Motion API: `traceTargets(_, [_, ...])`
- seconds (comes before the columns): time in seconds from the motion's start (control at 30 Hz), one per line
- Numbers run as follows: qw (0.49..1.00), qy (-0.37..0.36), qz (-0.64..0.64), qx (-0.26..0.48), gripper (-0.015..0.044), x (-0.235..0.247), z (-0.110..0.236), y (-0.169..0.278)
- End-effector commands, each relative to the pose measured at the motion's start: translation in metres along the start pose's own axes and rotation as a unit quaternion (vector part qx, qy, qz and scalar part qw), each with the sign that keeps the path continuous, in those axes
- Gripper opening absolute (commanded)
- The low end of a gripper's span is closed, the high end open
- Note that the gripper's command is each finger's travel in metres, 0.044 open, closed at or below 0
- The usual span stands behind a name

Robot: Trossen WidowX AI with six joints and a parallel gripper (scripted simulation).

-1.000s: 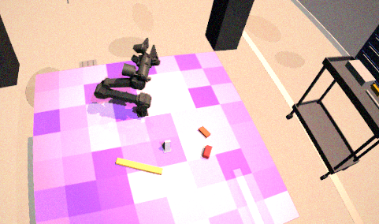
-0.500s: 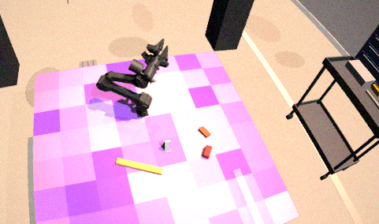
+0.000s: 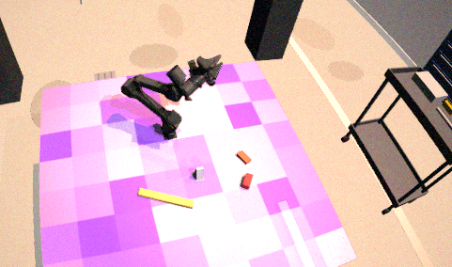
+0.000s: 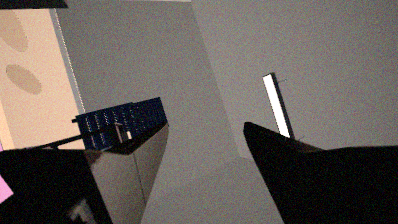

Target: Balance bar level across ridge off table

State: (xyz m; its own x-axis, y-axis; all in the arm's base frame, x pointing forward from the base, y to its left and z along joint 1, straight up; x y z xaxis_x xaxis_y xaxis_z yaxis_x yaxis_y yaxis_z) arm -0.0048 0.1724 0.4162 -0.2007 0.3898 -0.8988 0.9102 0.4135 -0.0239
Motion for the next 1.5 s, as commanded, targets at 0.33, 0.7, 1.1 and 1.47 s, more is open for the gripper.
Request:
traceTargets(0.33, [0.981, -0.025, -0.055, 0.186, 0.0315, -0.002, 0.000, 0.097])
traceTargets(0.7, [0.948, -0.038, -0.082, 0.305, 0.0315, 0.003, 0.022, 0.157])
traceTargets(1.1, [0.877, -0.072, -0.126, 0.458, 0.0315, 0.013, 0.070, 0.230])
traceTargets(1.47, [0.786, -0.107, -0.171, 0.584, 0.0315, 0.026, 0.134, 0.280])
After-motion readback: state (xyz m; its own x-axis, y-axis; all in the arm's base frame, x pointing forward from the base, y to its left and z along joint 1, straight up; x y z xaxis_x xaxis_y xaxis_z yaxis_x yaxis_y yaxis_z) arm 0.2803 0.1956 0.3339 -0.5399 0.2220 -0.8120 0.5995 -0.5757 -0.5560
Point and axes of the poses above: the point midway between the two fingers, 35 mm back from their tips, its own z axis back along the fingers, its own x axis across the jaws, y = z × x, the point moved 1 cm from there along z, back along the fingers, and after that the axes turned 6 degrees about z, right-handed, at the moved point
